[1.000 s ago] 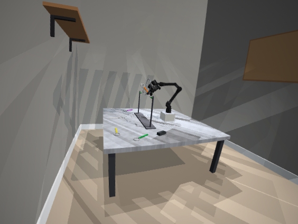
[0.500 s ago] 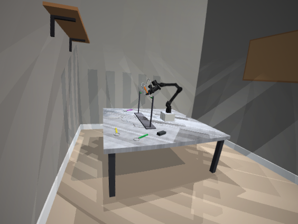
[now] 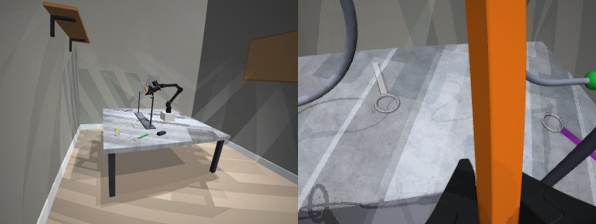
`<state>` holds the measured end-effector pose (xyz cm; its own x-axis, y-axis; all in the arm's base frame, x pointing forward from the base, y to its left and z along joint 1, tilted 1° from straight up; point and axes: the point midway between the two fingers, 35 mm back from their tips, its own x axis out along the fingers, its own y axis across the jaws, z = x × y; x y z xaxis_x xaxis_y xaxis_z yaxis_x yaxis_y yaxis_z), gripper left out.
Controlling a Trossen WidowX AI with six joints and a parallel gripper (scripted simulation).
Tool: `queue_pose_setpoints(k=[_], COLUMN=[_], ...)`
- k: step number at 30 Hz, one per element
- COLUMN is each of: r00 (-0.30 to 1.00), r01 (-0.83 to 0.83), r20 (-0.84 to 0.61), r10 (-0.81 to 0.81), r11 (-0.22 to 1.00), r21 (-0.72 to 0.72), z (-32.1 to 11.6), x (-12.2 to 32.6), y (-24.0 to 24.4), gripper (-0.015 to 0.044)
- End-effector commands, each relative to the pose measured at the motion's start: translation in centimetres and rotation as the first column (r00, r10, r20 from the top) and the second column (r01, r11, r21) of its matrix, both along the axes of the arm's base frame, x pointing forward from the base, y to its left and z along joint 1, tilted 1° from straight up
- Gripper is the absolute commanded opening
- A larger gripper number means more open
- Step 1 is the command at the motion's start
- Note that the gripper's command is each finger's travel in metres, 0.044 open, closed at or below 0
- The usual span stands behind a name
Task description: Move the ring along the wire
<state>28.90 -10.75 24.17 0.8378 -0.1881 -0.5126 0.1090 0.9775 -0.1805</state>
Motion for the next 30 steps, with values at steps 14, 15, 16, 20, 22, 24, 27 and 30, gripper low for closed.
queue_pose_setpoints(k=[14, 15, 16, 20, 22, 24, 27, 30], r00=[1.000, 1.000, 1.000, 1.000, 1.000, 1.000, 1.000, 1.000], r01=[0.010, 0.010, 0.011, 0.013, 0.014, 0.015, 0.016, 0.017], r20=[0.009, 0.009, 0.009, 0.011, 0.011, 0.012, 0.013, 0.014], r10=[-0.007, -0.007, -0.007, -0.008, -0.009, -0.009, -0.010, -0.010], r11=[0.911, 0.901, 0.890, 0.841, 0.813, 0.783, 0.735, 0.683], r21=[-0.411, -0.434, -0.456, -0.541, -0.582, -0.622, -0.678, -0.731], z=[0.9, 1.0, 1.1, 1.5, 1.7, 2.0, 2.4, 2.8], x=[-0.2, -0.2, -0.2, -0.2, -0.2, -0.2, -0.2, -0.3], y=[-2.7, -2.8, -3.0, -3.5, -3.8, -4.1, -4.4, -4.7], gripper=[-0.0150, -0.0150, -0.0150, -0.0150, -0.0150, -0.0150, -0.0150, -0.0150])
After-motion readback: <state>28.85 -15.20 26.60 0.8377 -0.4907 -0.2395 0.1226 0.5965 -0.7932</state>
